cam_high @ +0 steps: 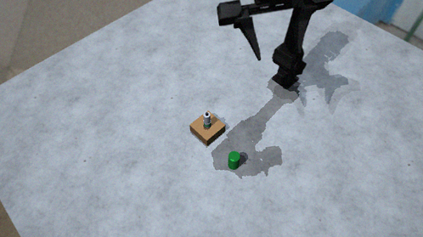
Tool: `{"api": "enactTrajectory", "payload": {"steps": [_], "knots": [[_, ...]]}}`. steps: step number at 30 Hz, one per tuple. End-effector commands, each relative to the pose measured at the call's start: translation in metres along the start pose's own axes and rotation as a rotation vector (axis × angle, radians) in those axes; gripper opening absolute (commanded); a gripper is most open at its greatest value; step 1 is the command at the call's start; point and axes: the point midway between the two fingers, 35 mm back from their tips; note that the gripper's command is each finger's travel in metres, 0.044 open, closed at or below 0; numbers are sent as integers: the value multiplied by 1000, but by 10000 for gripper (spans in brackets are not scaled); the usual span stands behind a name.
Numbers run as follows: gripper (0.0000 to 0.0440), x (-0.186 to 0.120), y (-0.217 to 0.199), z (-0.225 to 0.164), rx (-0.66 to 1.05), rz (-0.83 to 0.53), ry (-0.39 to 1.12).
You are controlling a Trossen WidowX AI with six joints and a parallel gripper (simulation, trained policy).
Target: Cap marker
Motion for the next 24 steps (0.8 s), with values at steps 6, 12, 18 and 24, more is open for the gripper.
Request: {"api": "enactTrajectory", "payload": {"steps": [6, 12, 18, 24], "knots": [[321, 28, -17, -12, 6, 33, 93], [321, 44, -27, -19, 6, 46, 143], [321, 59, -37, -26, 5, 57, 192], [322, 73, -47, -34, 3, 66, 241]]}}
Point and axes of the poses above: the point midway between the two fingers, 35 mm back from their tips, its own x axis out along the fingers, its own y axis across the jaws, z = x × y, and after that the axes turned 1 degree about x, right-handed
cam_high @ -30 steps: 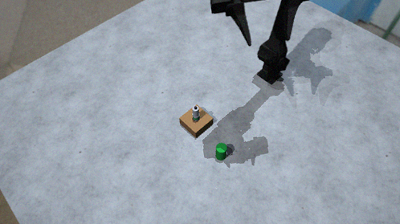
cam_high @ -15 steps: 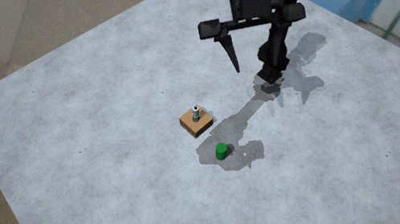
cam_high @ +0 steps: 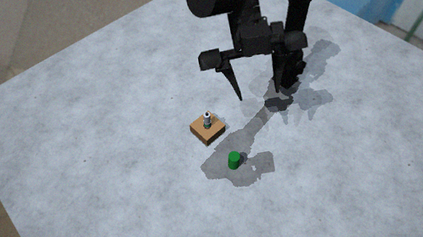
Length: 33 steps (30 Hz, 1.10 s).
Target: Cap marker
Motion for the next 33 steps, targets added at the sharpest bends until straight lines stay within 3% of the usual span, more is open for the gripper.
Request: {"api": "enactTrajectory", "payload": {"steps": [1, 33], "knots": [[322, 13, -8, -6, 1, 13, 48], [320, 78, -56, -40, -13, 19, 310]]}}
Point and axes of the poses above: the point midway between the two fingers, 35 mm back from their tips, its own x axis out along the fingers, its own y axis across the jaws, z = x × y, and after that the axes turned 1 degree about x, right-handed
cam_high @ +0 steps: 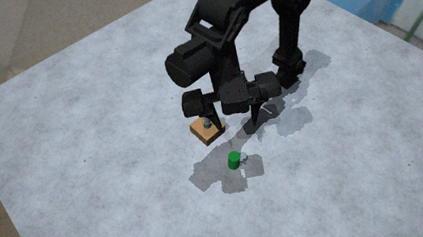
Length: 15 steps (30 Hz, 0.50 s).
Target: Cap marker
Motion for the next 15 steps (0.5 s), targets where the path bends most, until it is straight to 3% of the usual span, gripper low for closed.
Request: {"api": "enactTrajectory", "payload": {"steps": [1, 15], "knots": [[320, 11, -6, -5, -3, 4, 48], [318, 40, -22, -21, -10, 3, 181]]}}
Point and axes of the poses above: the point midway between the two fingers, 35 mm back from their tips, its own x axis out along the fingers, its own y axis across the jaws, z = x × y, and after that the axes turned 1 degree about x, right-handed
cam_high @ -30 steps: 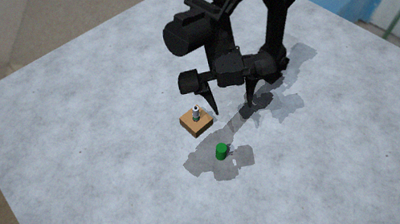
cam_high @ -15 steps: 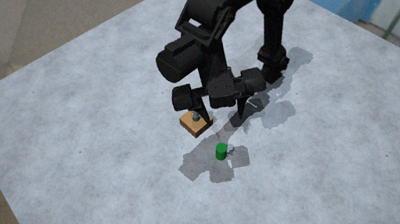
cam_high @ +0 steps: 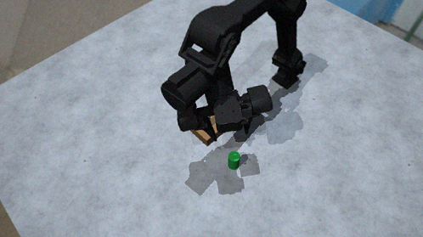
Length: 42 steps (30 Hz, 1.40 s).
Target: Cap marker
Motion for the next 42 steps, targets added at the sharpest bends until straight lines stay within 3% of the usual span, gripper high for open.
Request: {"api": "enactTrajectory", "payload": {"steps": [1, 42], "knots": [[318, 13, -4, -6, -4, 11, 57], [291, 117, -9, -40, -137, 45, 391]]}}
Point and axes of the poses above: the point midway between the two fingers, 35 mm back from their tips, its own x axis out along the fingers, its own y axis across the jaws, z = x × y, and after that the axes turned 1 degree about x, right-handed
